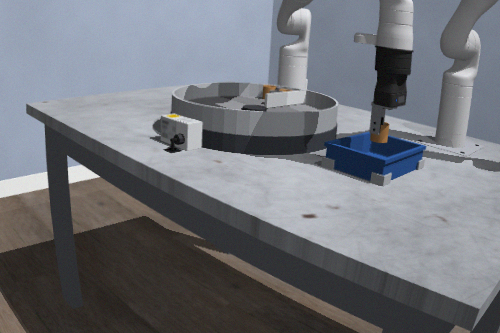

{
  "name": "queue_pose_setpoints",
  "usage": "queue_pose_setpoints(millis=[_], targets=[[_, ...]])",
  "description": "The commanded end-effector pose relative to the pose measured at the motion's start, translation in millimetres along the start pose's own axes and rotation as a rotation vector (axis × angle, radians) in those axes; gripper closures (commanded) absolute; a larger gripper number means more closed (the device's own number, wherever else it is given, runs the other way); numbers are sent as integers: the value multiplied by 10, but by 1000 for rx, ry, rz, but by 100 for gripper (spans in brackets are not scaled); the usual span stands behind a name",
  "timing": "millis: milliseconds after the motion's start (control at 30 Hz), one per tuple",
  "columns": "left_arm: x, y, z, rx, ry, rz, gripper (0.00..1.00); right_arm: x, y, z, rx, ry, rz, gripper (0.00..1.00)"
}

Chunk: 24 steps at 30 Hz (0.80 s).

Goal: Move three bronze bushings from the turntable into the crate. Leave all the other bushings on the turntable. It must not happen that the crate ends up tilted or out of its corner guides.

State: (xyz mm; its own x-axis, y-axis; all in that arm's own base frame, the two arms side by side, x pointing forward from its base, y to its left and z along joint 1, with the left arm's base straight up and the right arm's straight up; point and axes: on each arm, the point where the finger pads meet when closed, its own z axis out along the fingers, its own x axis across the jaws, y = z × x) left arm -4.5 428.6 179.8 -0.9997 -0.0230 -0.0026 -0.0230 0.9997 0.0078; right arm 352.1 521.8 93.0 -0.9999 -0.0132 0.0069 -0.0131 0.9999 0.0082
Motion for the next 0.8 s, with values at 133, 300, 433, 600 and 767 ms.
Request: queue_pose_setpoints(millis=[133, 300, 433, 600, 767], targets=[[35, -36, -6, 8, 3, 4, 0, -43, -13, 2, -1, -8, 9, 100], [35, -36, -6, 8, 3, 4, 0, -43, -13, 2, -1, -8, 9, 100], [35, -36, -6, 8, 3, 4, 0, -43, -13, 2, -1, -8, 9, 100], [35, -36, -6, 8, 3, 4, 0, -43, -13, 5, 0, -8, 9, 100], [35, -36, -6, 8, 3, 4, 0, -39, -14, 32, 0, -8, 8, 100]])
